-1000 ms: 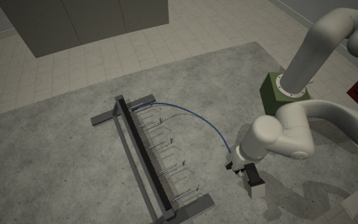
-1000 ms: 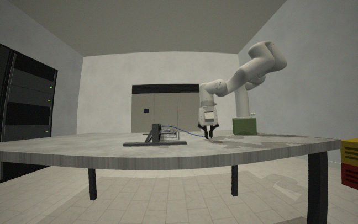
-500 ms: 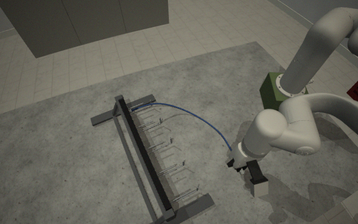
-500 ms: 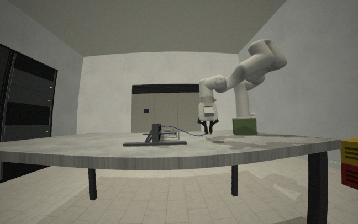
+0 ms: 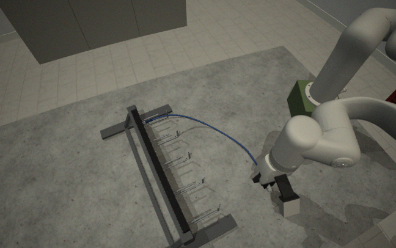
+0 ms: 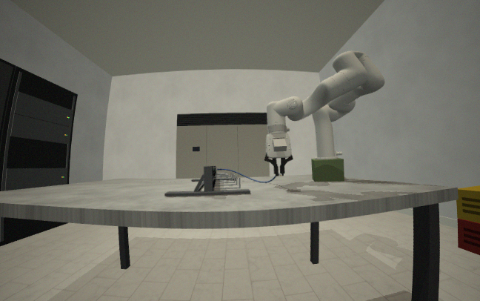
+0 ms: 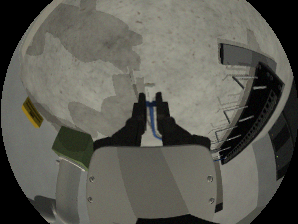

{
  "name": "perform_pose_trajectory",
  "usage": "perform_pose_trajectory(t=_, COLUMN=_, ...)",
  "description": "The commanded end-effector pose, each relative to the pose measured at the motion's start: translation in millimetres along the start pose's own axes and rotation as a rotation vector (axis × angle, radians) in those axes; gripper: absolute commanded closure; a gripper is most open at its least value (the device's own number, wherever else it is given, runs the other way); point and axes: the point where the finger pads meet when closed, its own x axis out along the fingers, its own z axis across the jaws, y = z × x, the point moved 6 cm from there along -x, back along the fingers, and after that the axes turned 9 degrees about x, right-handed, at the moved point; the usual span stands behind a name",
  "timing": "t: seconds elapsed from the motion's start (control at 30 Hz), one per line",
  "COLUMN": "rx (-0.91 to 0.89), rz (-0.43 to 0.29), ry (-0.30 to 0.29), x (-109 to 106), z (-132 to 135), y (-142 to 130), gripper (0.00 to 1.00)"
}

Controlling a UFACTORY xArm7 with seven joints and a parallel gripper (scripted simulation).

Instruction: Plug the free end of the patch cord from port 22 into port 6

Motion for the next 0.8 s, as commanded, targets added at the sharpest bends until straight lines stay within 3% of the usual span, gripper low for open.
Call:
perform_pose_trajectory(t=0.0, rx=0.0, rz=0.002, ry=-0.002, x=-3.0, z=0.7, y=0.4, gripper=1.0)
perform_pose_trajectory(t=0.77, rx=0.001, rz=0.003, ry=-0.003, x=-5.1, z=1.1, y=0.5, gripper=1.0)
